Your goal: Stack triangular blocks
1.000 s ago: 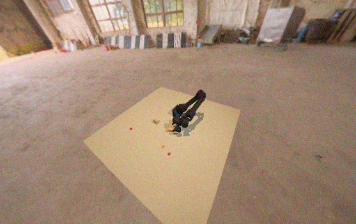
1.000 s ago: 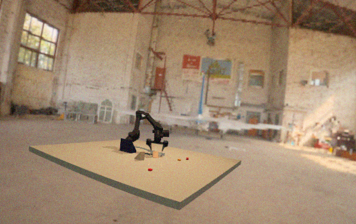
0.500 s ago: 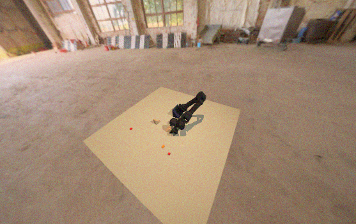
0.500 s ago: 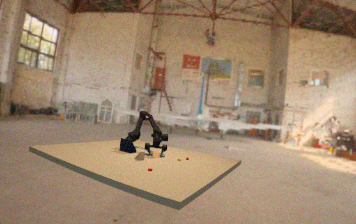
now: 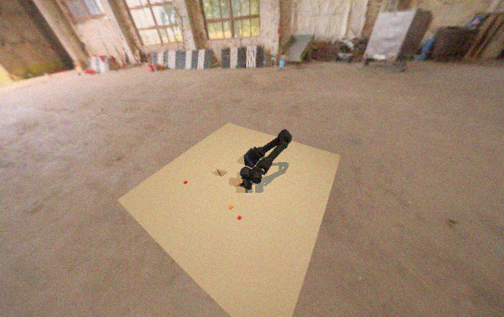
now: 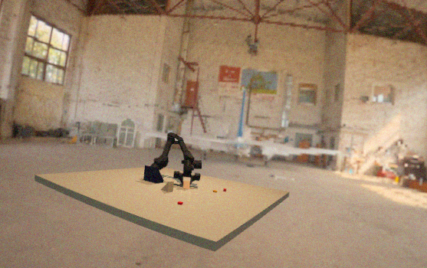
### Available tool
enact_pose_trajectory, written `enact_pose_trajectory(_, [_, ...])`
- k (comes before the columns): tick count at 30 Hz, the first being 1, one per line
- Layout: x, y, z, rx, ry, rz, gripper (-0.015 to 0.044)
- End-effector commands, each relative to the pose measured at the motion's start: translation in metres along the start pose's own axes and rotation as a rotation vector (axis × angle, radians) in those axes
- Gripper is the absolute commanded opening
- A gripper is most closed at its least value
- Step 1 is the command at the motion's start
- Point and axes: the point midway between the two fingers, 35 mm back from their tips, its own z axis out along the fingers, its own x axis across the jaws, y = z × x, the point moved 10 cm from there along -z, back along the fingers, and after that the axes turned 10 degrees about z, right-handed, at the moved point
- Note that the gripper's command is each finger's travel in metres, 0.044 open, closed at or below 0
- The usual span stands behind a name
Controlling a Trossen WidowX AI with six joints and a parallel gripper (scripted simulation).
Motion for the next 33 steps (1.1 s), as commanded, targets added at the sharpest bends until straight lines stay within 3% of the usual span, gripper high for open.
enact_pose_trajectory(1, [0.000, 0.000, 0.000, 0.000, 0.001, 0.000, 0.0157])
enact_pose_trajectory(8, [0.002, 0.005, -0.004, 0.000, 0.000, 0.000, 0.0000])
enact_pose_trajectory(27, [0.013, 0.068, -0.068, -0.004, -0.003, -0.002, 0.0000])
enact_pose_trajectory(33, [0.012, 0.068, -0.068, -0.005, -0.006, 0.009, 0.0000])
